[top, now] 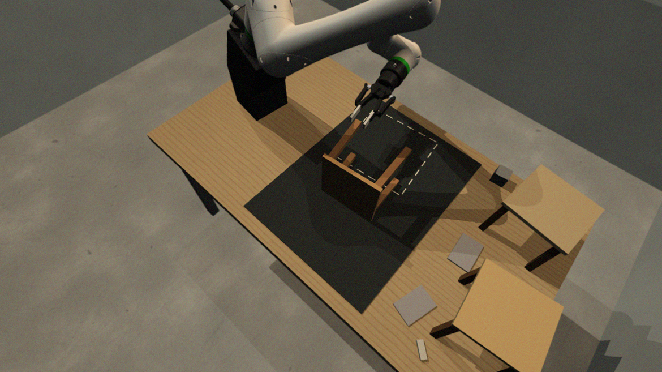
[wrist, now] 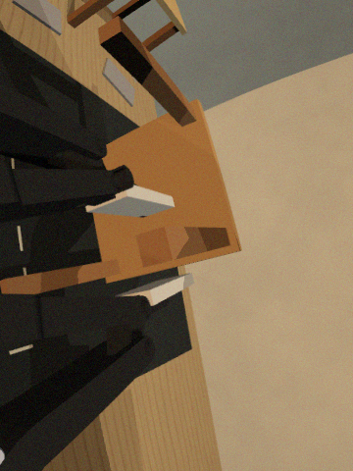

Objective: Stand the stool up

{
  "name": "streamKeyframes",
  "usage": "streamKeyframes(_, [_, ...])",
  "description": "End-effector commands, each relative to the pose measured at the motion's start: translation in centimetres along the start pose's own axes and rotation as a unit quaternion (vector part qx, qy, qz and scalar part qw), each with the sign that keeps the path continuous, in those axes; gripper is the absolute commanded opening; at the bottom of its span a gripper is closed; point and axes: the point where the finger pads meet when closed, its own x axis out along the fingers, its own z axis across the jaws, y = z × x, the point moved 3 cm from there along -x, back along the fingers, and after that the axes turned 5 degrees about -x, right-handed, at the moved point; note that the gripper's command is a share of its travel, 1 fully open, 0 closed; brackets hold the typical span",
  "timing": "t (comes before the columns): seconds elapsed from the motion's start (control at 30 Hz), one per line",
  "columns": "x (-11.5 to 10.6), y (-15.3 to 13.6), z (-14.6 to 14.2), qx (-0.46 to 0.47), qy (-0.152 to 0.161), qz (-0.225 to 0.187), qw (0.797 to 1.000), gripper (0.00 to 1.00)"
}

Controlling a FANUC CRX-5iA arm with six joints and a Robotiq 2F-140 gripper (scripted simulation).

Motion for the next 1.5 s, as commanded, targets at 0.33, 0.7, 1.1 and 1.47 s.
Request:
streamKeyframes(0.33, [-2.9, 0.0, 0.0, 0.001, 0.000, 0.000, 1.000, 0.39])
streamKeyframes(0.7, [-3.0, 1.0, 0.0, 0.001, 0.000, 0.000, 1.000, 0.39])
streamKeyframes(1.1, [-3.5, 6.3, 0.5, 0.001, 0.000, 0.000, 1.000, 0.39])
streamKeyframes(1.47, [-3.6, 8.0, 0.6, 0.001, 0.000, 0.000, 1.000, 0.39])
